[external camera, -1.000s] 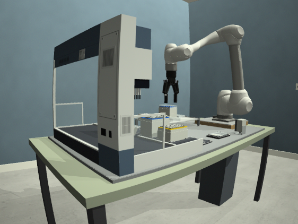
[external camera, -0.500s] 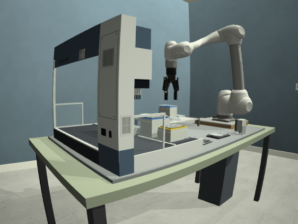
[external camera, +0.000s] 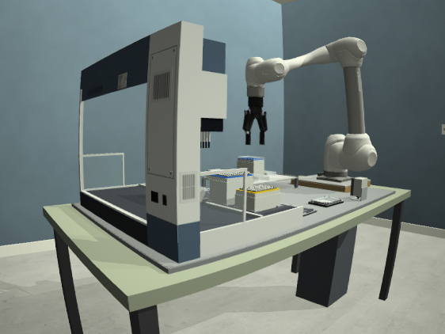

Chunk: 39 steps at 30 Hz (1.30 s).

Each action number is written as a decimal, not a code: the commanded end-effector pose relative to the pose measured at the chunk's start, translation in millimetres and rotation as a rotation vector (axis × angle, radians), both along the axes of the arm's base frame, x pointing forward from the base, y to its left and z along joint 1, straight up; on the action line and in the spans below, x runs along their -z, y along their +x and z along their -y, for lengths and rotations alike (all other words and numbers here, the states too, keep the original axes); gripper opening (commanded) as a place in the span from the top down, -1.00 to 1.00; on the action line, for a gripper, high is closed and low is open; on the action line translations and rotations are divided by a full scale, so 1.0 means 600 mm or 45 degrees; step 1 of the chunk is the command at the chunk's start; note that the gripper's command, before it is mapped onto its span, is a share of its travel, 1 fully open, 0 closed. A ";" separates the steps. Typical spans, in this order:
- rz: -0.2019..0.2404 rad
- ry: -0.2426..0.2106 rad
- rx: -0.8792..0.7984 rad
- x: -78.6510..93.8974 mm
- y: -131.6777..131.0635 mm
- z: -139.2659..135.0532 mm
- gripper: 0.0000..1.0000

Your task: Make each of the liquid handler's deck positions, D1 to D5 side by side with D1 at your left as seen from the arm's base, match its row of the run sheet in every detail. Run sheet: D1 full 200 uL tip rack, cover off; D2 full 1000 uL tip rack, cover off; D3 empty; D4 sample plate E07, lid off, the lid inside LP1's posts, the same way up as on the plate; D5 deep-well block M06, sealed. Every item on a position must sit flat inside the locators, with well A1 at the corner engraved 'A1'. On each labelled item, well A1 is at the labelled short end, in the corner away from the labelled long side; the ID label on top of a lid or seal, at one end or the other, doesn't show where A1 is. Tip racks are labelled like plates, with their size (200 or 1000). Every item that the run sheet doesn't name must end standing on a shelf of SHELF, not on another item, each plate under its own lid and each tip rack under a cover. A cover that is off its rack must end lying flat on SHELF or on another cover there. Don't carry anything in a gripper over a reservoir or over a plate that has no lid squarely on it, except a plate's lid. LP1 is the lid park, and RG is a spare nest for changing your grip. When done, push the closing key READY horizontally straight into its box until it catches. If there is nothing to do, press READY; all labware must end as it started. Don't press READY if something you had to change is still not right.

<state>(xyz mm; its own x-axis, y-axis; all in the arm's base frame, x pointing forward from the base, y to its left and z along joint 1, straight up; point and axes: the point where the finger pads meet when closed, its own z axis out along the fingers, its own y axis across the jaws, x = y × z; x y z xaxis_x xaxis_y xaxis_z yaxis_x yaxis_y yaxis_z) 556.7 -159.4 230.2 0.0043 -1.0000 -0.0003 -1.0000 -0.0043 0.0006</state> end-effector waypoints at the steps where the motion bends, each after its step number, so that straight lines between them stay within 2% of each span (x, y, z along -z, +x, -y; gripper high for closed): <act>1: 0.002 0.000 0.000 -0.008 0.001 0.000 -0.34; 34: 0.002 0.000 0.000 -0.085 0.001 0.000 -0.34; 35: 0.002 0.000 -0.025 -0.085 0.009 0.000 0.80; 39: 0.002 0.000 -0.127 -0.085 0.042 -0.001 0.80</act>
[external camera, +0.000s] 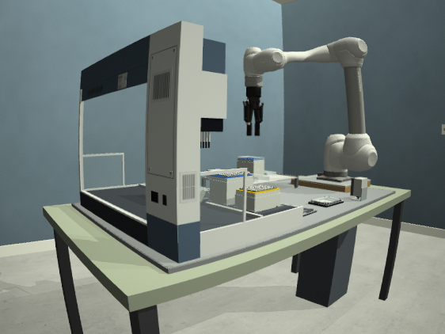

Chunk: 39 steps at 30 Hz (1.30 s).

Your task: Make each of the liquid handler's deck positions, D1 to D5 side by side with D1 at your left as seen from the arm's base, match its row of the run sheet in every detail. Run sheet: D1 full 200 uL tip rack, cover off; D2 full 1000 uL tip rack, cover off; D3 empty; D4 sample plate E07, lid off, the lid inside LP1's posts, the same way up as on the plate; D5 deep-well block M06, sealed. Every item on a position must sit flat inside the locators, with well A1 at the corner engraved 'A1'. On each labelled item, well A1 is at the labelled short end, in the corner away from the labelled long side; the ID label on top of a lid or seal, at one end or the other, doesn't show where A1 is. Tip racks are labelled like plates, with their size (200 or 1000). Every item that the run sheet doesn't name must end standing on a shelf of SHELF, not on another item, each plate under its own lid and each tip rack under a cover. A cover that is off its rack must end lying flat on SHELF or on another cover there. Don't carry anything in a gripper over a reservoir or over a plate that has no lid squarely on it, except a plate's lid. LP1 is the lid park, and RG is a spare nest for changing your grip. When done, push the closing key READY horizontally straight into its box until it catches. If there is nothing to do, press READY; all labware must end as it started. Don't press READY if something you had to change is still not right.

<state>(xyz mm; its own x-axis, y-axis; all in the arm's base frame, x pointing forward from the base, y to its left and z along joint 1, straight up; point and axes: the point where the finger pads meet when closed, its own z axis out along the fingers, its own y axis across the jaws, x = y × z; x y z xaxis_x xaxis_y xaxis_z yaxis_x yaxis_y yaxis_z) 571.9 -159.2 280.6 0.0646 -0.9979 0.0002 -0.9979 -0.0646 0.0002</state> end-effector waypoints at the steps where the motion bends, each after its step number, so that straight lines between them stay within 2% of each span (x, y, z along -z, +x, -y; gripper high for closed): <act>1: 0.001 0.001 -0.050 -0.001 0.017 0.000 0.80; 11: 0.001 0.001 -0.280 -0.002 0.091 -0.001 0.80; 39: 0.001 0.001 -0.891 -0.002 0.091 -0.001 0.80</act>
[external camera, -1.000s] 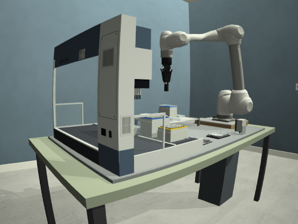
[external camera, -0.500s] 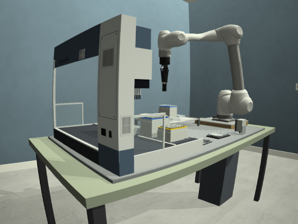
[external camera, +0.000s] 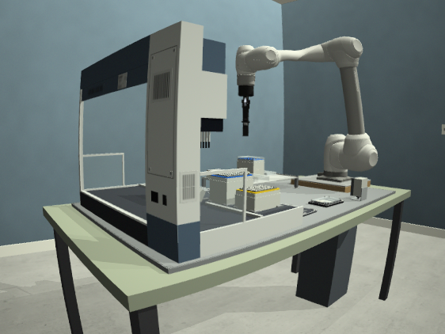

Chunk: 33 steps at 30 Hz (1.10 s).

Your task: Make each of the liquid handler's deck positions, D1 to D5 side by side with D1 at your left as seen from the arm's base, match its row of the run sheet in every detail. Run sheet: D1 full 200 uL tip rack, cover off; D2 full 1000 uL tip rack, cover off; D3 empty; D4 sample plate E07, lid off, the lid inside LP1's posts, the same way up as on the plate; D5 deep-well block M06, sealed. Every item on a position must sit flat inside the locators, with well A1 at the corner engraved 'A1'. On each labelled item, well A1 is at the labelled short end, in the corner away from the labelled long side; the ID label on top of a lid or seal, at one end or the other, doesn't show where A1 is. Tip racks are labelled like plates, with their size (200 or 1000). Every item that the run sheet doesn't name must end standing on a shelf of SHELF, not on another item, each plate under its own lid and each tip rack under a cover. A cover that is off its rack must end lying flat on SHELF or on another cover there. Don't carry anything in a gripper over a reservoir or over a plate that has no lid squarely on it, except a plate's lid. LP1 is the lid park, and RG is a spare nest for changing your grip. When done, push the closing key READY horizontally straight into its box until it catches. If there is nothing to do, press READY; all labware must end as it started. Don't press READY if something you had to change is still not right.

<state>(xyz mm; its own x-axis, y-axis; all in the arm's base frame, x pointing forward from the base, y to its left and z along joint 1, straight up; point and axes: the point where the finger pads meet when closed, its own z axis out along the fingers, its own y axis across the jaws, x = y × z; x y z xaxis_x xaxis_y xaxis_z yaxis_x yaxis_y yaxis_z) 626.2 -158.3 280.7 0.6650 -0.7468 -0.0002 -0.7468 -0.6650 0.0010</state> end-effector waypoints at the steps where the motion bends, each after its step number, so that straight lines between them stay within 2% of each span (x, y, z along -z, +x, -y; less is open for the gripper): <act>1: 0.002 0.001 -0.072 -0.001 0.000 0.000 0.80; 12: 0.002 0.001 -0.352 -0.002 0.092 -0.001 0.80; 14: 0.002 0.001 -0.352 -0.002 0.092 -0.001 0.80; 17: 0.002 0.001 -0.429 -0.002 0.116 -0.002 0.80; 33: 0.002 0.001 -0.785 -0.002 0.116 -0.002 0.80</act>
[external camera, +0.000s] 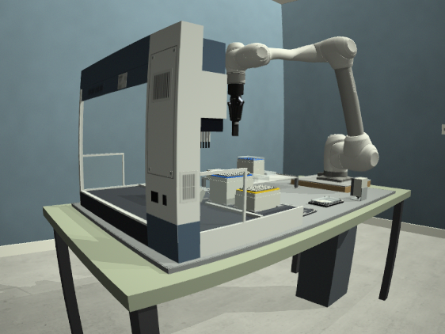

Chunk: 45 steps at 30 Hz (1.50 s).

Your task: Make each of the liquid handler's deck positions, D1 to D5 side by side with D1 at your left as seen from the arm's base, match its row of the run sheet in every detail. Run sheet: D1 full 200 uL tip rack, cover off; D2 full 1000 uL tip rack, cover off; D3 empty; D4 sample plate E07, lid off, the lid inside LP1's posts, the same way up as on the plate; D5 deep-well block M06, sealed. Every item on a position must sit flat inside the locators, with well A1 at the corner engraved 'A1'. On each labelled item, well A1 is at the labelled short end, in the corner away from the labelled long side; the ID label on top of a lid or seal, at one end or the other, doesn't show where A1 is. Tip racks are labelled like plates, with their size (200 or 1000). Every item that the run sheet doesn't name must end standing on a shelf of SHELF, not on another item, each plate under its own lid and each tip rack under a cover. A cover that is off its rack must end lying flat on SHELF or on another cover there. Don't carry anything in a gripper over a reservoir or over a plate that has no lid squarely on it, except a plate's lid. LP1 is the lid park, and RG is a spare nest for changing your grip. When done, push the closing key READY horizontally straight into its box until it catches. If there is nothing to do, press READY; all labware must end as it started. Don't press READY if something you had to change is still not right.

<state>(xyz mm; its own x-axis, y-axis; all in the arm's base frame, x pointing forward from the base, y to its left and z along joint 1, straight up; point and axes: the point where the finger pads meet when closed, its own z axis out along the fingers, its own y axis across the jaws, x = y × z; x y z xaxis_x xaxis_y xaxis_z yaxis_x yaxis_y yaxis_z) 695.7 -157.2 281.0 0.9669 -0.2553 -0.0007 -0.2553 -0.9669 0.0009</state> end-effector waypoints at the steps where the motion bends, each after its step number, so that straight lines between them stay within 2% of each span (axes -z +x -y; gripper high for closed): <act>1: 0.002 0.001 -0.066 -0.002 0.000 0.000 0.80; 11: 0.002 0.001 -0.320 -0.002 0.000 0.000 0.80; 15: 0.002 0.001 -0.360 -0.002 0.009 0.000 0.80; 28: 0.002 0.001 -0.691 -0.002 0.116 -0.002 0.80; 45: 0.002 0.001 -1.073 -0.002 0.116 -0.002 0.80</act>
<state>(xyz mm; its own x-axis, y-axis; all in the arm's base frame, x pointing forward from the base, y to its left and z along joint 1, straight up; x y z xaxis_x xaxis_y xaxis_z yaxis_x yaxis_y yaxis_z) 765.2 -156.1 281.2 0.8572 0.5149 -0.0010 0.5149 -0.8572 0.0000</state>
